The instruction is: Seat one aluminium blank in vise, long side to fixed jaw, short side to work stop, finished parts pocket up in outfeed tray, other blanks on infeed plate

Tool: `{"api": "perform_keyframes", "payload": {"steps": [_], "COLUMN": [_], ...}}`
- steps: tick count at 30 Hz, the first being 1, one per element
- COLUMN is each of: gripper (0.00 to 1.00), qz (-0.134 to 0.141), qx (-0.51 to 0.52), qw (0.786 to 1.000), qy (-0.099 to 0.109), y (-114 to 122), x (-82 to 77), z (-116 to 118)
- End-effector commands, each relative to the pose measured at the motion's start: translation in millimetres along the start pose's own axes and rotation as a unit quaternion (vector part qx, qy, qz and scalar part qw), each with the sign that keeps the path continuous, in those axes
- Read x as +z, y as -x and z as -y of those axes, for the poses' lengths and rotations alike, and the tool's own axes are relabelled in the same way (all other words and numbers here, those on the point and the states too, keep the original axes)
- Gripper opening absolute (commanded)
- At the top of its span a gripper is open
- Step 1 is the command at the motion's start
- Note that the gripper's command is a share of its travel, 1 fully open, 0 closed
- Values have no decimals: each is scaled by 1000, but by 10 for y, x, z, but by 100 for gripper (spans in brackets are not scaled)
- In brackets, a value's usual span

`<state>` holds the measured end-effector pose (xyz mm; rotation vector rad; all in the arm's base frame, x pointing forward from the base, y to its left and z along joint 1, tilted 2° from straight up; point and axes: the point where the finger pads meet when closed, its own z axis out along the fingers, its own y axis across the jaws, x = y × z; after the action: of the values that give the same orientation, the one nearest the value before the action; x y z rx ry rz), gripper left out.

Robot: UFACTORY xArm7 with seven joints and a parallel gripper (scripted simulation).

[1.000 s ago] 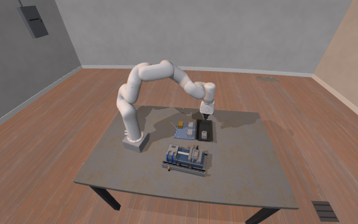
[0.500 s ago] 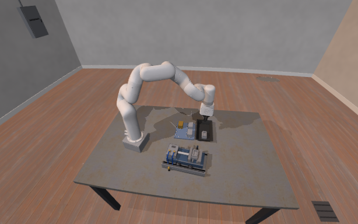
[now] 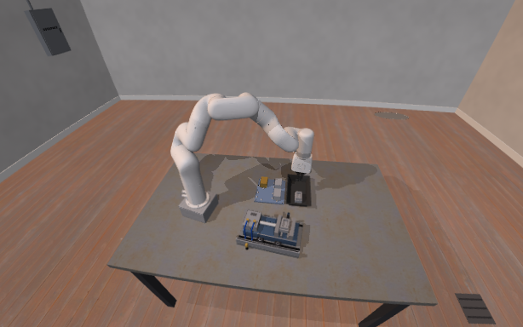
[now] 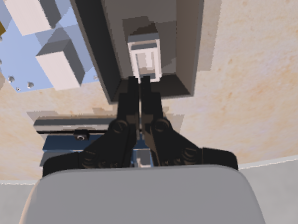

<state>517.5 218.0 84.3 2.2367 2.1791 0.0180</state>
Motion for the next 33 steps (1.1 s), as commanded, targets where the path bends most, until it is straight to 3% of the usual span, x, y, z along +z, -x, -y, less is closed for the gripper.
{"api": "perform_keyframes", "payload": {"steps": [1,15,33], "gripper": [0,0,0], "qz": [-1,-1,-1], "qx": [0,0,0], "qw": [1000,1000,1000], "qy": [2,2,2], "y": [-7,-8,-8], "x": [53,182,195], "z": [-18,-19,-20]}}
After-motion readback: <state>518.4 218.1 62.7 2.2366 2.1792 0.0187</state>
